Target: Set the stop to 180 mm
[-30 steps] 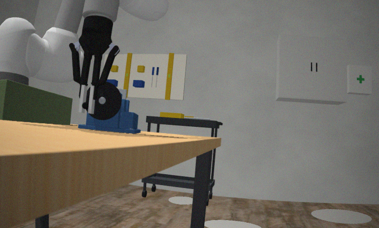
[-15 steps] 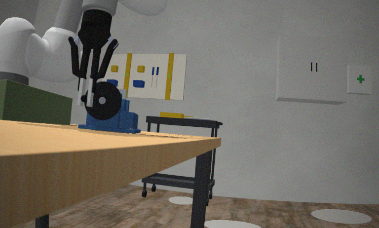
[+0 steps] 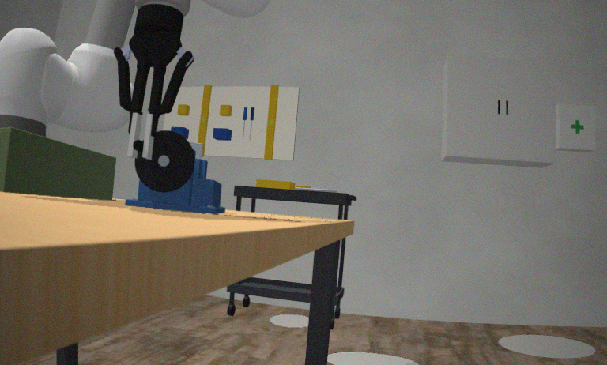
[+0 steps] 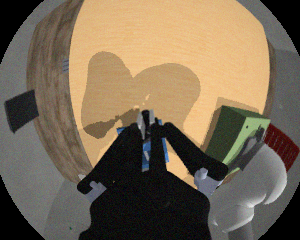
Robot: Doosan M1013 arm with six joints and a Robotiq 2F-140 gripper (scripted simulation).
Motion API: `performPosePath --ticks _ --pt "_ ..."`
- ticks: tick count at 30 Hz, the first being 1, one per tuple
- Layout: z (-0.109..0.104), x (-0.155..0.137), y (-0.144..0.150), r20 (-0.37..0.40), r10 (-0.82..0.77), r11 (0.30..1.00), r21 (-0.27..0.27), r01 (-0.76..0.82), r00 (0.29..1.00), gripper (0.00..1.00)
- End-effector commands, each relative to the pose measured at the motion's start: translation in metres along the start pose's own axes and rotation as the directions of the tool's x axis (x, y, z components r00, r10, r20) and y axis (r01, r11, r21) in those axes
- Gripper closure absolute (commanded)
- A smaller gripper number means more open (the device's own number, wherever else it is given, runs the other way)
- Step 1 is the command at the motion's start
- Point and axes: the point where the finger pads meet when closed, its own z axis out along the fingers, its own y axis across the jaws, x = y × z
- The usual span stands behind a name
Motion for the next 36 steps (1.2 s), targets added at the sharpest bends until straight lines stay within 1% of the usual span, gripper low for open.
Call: performPosePath --ticks 1,18,36 --pt "-0.004 0.000 -0.003 0.000 0.001 1.000 0.001 -0.001 1.000 0.96" --pt "-0.017 0.000 -0.019 0.000 0.001 1.000 0.001 -0.001 1.000 0.96" --pt "-0.019 0.000 -0.032 0.000 0.001 1.000 0.001 -0.001 1.000 0.96"
